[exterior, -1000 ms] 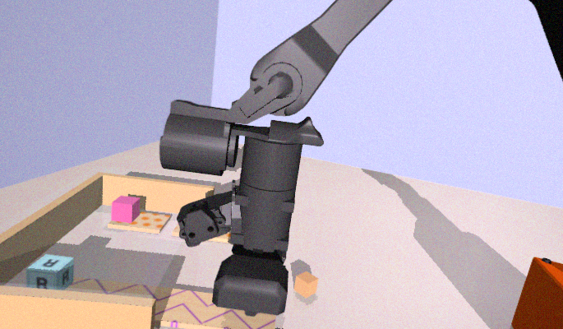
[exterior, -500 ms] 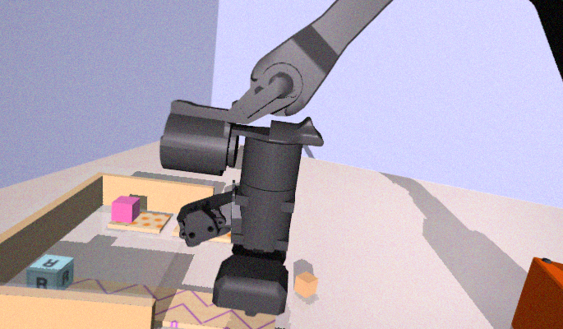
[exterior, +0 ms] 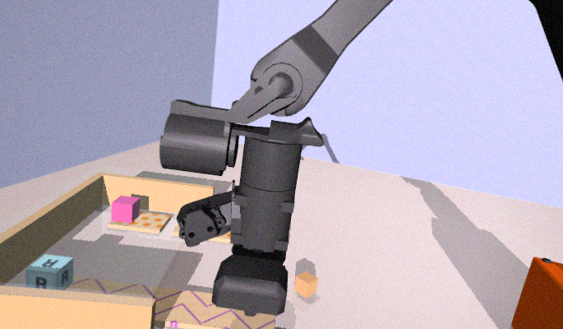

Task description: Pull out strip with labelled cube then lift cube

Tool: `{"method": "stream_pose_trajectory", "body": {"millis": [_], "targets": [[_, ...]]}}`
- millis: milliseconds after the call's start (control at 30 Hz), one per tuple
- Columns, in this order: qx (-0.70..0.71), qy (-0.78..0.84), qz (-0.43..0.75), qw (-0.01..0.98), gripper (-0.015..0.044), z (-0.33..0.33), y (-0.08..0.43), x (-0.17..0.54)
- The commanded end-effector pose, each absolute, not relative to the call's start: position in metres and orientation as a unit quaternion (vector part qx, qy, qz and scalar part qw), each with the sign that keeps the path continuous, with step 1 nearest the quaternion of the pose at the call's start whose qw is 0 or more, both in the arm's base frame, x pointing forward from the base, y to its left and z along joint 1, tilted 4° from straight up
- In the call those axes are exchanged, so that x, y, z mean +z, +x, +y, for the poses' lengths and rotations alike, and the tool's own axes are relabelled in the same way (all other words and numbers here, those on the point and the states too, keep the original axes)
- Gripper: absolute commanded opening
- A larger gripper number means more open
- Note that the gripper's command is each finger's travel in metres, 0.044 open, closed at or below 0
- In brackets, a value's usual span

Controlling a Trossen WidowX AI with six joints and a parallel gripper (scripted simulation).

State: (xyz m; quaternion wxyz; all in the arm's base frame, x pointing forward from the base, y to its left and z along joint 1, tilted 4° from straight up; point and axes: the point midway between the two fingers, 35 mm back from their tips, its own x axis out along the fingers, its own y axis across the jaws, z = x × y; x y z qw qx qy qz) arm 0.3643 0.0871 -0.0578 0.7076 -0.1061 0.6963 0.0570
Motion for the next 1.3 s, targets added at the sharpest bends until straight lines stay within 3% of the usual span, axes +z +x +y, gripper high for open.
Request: {"method": "stream_pose_trajectory", "body": {"millis": [0, 1267], "targets": [[0.059, -0.107, 0.697, 0.706, 0.0, 0.087, 0.364, -0.062], [0.059, -0.107, 0.699, 0.705, 0.0, 0.073, 0.313, -0.064]]}}
